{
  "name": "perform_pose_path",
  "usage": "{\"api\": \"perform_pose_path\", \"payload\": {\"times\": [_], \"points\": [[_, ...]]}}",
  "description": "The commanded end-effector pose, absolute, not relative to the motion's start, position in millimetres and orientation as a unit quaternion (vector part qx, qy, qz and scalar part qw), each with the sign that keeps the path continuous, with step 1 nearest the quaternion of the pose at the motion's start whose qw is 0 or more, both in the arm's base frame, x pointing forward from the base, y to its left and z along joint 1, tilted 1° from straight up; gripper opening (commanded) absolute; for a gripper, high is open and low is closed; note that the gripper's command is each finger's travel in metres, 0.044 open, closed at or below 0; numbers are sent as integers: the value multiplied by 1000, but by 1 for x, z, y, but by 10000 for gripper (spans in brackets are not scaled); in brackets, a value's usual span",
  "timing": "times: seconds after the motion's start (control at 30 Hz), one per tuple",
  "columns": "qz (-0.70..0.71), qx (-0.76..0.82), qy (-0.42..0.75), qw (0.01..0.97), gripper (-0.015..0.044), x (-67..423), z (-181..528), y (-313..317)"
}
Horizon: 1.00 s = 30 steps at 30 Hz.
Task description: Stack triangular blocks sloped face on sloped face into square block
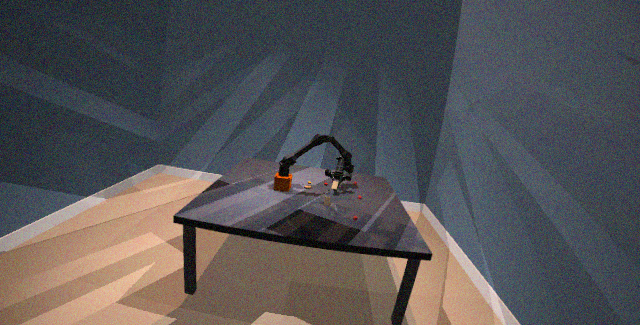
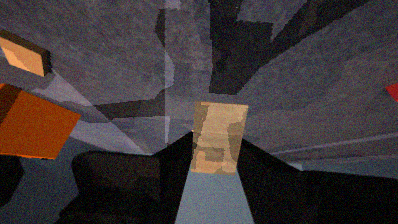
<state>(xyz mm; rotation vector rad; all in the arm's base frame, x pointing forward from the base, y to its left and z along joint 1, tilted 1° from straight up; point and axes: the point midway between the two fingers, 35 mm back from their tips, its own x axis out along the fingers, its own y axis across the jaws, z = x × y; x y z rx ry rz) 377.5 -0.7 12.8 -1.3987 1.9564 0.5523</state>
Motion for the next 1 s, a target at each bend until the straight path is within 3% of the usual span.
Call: {"api": "perform_pose_path", "payload": {"times": [0.0,0.43,0.97], "points": [[209,-535,746,335,0,377,38,0],[208,-534,748,336,0,374,56,-1],[56,-388,777,492,0,369,53,-8]]}}
